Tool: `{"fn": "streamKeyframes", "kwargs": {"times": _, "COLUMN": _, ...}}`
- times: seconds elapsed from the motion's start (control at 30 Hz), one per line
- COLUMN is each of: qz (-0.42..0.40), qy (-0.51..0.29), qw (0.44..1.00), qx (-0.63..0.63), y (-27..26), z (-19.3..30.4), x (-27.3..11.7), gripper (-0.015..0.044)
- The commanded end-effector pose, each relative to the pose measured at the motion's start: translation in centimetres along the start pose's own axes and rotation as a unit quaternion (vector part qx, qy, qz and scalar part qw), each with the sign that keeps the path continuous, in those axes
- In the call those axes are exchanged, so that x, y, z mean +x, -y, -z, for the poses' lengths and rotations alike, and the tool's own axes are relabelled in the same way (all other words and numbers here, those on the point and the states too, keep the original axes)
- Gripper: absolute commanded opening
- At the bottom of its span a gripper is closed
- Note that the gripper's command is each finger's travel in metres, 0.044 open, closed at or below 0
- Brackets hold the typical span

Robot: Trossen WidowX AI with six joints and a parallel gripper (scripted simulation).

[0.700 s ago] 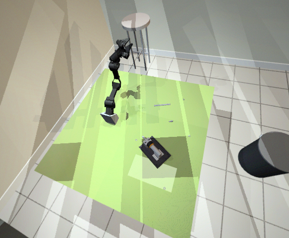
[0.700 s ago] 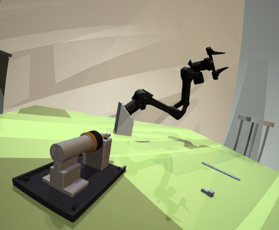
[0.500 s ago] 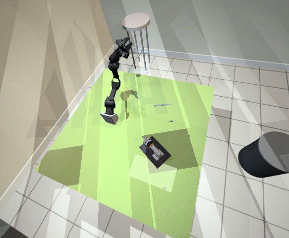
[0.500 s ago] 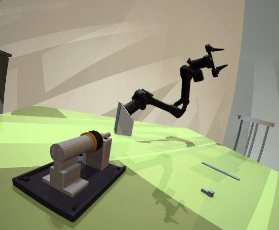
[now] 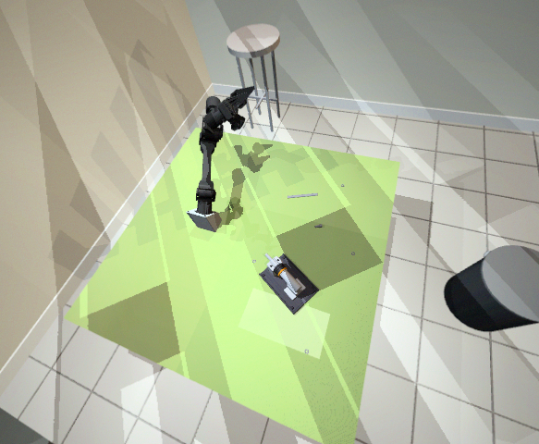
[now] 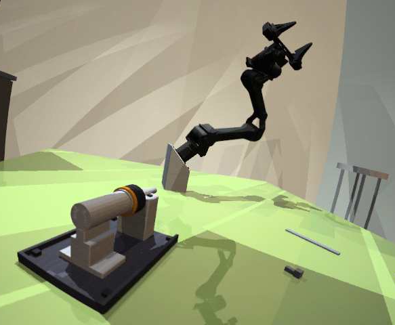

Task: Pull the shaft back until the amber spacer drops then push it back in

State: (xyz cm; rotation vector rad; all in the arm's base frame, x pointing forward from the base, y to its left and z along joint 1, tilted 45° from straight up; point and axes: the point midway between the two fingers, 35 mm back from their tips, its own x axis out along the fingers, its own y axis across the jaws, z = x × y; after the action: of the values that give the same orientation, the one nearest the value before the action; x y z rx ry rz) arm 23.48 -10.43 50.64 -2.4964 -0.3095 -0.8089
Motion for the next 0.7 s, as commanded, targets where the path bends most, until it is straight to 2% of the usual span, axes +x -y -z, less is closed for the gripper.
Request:
{"fn": "streamKeyframes", "kwargs": {"times": 0.0, "qz": -0.057, "qy": 0.047, "qw": 0.996, "qx": 0.048, "y": -5.9, "z": -4.6, "x": 0.7, "gripper": 0.044}}
{"fn": "streamKeyframes", "kwargs": {"times": 0.33, "qz": -0.173, "qy": 0.186, "qw": 0.958, "qx": 0.13, "y": -15.8, "z": -18.4, "x": -0.8, "gripper": 0.044}}
{"fn": "streamKeyframes", "kwargs": {"times": 0.67, "qz": -0.261, "qy": 0.359, "qw": 0.877, "qx": 0.183, "y": -20.0, "z": -33.7, "x": -7.5, "gripper": 0.044}}
